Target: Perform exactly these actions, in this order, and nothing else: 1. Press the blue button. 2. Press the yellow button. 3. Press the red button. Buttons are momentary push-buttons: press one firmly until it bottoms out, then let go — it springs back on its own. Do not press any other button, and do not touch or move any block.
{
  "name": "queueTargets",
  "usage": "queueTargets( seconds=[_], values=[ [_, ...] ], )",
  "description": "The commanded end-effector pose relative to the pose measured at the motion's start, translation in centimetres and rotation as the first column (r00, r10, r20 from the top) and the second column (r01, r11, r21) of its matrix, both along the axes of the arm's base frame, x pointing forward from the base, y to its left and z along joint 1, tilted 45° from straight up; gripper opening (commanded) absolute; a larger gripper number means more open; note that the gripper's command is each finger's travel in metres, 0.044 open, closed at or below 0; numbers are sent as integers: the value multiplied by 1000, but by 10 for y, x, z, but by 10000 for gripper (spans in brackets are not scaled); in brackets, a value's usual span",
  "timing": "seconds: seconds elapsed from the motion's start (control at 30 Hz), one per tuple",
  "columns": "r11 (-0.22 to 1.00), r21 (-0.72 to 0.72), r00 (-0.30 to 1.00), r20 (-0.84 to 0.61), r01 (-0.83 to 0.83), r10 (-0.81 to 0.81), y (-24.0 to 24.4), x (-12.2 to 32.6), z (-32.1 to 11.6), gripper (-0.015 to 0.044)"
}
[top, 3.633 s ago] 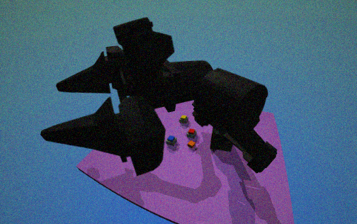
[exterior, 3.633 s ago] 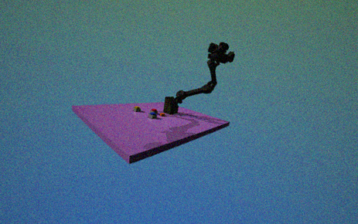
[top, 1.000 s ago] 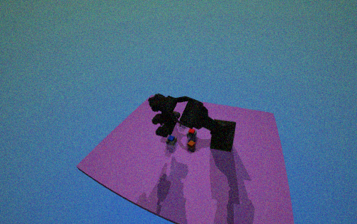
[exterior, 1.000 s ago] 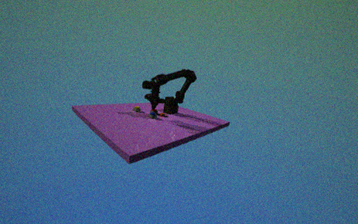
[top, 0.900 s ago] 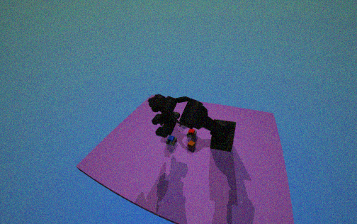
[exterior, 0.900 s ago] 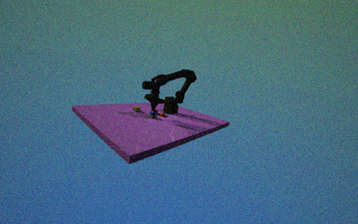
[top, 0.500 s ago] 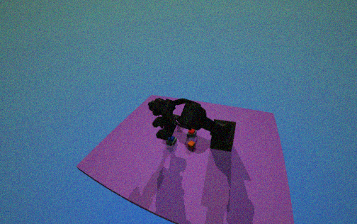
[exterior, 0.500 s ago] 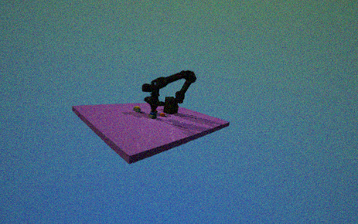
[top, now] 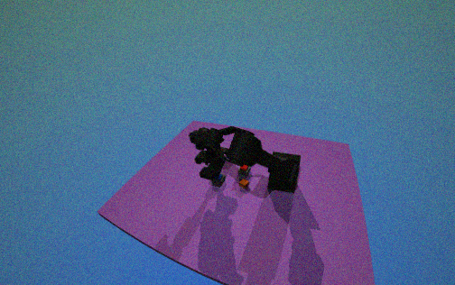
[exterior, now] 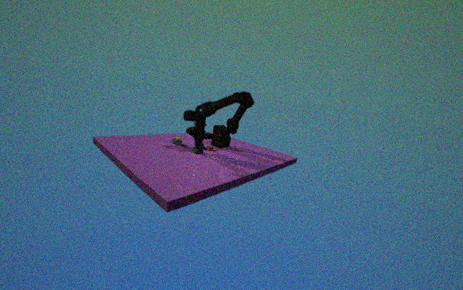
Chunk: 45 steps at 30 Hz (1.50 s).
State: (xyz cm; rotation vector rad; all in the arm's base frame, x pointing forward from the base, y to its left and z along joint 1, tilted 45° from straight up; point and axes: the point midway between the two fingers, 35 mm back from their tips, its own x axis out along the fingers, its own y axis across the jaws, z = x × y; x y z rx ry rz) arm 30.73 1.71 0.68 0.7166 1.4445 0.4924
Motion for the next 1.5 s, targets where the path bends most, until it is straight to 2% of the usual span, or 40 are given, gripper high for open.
queueTargets(
  seconds=[0.0, 0.27, 0.4, 0.57, 0.73, 0.93, 1.13, 1.33, 1.47],
  values=[
    [1000, 7, 1000, -8, 0, 0, 2, -2, -1, 20],
    [1000, 7, 1000, -8, 0, 0, 2, -2, -1, 20],
    [1000, 5, 1000, -7, 0, 0, -20, -4, 21, 20],
    [1000, 5, 1000, -8, 0, 0, -24, -5, 25, 20],
    [1000, 3, 1000, -9, 0, 0, -64, -9, 65, 20],
    [1000, 3, 1000, -9, 0, 0, -67, -9, 65, 20],
    [1000, -15, 1000, -10, 4, -5, -134, -3, 11, 20],
    [1000, -12, 1000, -9, 2, -2, -200, -22, -58, 20],
    [1000, -7, 1000, -8, 0, 0, -217, -33, -81, 20]
  ],
)
